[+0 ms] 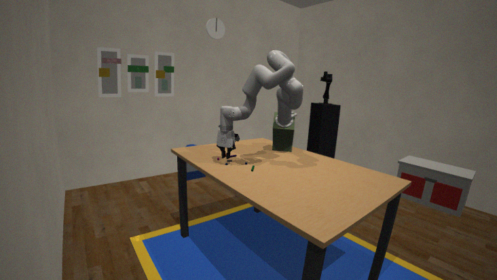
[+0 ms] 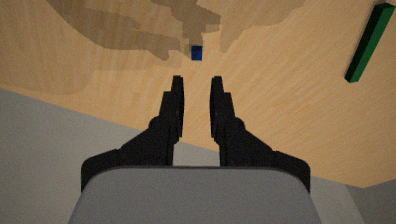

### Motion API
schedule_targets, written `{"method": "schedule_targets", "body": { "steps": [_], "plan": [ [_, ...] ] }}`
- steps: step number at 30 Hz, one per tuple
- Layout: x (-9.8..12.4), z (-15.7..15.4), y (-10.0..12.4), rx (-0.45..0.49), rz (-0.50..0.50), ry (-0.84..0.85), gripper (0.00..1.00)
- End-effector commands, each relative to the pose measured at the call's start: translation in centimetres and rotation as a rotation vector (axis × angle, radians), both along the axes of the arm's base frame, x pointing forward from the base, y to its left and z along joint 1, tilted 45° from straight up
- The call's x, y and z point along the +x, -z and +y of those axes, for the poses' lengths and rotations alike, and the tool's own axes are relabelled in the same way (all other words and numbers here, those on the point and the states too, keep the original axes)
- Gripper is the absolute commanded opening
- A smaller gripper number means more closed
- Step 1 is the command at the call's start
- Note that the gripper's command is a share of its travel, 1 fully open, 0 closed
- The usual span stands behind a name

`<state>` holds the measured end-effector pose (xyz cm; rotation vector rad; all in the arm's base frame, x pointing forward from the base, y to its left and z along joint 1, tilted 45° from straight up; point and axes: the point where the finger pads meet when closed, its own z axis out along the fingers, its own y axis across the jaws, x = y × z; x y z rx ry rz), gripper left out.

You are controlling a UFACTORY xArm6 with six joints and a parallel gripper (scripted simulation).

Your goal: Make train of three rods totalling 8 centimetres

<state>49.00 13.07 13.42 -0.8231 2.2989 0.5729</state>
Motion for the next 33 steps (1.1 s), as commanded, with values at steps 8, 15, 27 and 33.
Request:
{"method": "schedule_targets", "body": {
  "steps": [8, 15, 27, 33],
  "plan": [
    [0.7, 0.7, 0.8, 0.0, -0.003, 0.001, 0.24],
    [1.0, 1.3, 1.5, 0.0, -0.003, 0.001, 0.24],
    [1.3, 1.6, 1.9, 0.0, -0.003, 0.001, 0.24],
    [1.3, 1.7, 2.0, 0.0, -0.003, 0.001, 0.24]
  ]
}}
